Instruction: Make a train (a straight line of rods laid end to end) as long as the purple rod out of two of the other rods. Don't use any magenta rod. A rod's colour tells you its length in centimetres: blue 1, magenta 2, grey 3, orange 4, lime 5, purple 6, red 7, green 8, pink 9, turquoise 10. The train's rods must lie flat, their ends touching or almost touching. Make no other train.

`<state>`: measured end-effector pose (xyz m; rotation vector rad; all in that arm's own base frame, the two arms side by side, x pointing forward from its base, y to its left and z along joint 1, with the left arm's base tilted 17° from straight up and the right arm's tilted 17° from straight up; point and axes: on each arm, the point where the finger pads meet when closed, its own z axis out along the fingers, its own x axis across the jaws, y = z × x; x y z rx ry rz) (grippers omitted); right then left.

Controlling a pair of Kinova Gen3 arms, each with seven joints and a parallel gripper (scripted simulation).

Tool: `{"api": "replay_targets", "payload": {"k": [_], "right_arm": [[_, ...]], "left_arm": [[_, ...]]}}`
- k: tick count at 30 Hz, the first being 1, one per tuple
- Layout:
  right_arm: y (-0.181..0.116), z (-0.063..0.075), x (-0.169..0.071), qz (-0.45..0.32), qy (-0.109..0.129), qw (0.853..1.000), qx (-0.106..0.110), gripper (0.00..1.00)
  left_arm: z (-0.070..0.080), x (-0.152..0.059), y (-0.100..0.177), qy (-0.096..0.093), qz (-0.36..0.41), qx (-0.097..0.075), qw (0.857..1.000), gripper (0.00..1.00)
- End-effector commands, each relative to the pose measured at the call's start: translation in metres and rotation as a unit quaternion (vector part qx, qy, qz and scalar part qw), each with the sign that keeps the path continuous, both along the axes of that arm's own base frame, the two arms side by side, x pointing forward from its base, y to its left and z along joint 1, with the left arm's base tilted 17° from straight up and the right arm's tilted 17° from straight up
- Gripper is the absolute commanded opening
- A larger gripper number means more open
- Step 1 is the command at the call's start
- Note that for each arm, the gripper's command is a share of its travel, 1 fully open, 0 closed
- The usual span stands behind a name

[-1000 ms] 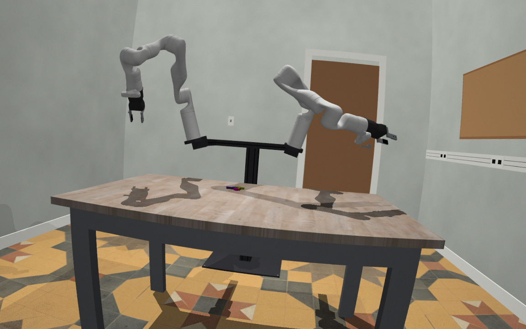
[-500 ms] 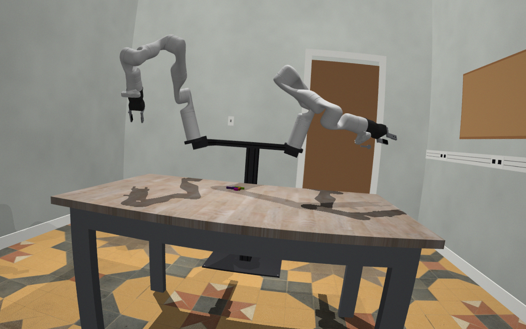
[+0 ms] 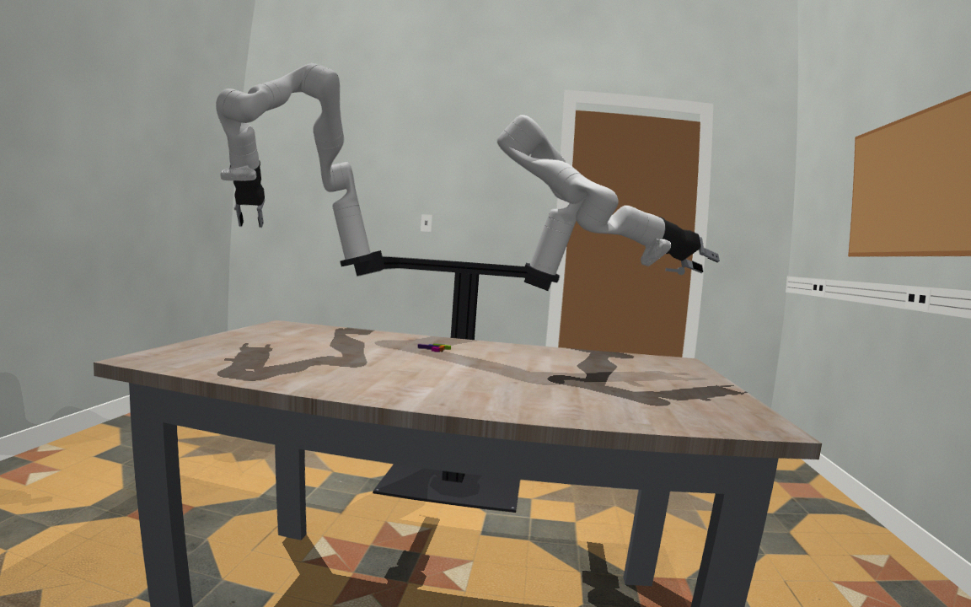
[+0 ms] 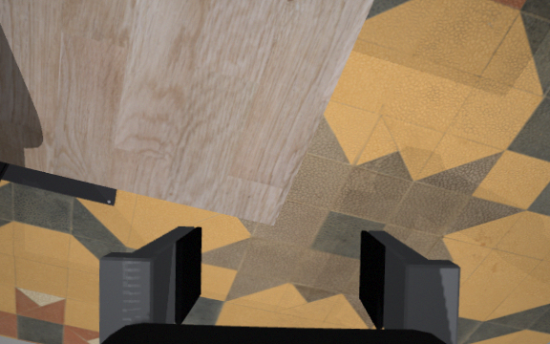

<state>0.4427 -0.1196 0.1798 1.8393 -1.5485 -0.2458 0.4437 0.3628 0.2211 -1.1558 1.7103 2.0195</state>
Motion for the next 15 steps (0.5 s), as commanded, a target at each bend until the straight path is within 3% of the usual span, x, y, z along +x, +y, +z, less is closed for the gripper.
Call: {"api": "replay_targets", "payload": {"k": [1,6,11,13,15], "right_arm": [[-0.004,0.001,-0.001,0.001,0.0,1.0,0.007,1.0],[-0.015,0.0,-0.004,0.006,0.003,1.0,0.028,1.0],[-0.031,0.0,-0.01,0.014,0.005,0.998,0.057,1.0],[-0.039,0.0,-0.013,0.018,0.006,0.997,0.071,1.0],[-0.039,0.0,-0.013,0.018,0.006,0.997,0.071,1.0]], "left_arm": [[-0.011,0.006,-0.017,-0.036,-0.008,-0.007,0.999,1.0],[-0.041,0.019,-0.063,-0.124,-0.022,-0.028,0.992,1.0],[-0.078,0.031,-0.124,-0.232,-0.029,-0.06,0.971,1.0],[-0.089,0.034,-0.144,-0.263,-0.029,-0.071,0.962,1.0],[-0.089,0.034,-0.144,-0.263,-0.029,-0.071,0.962,1.0]]}}
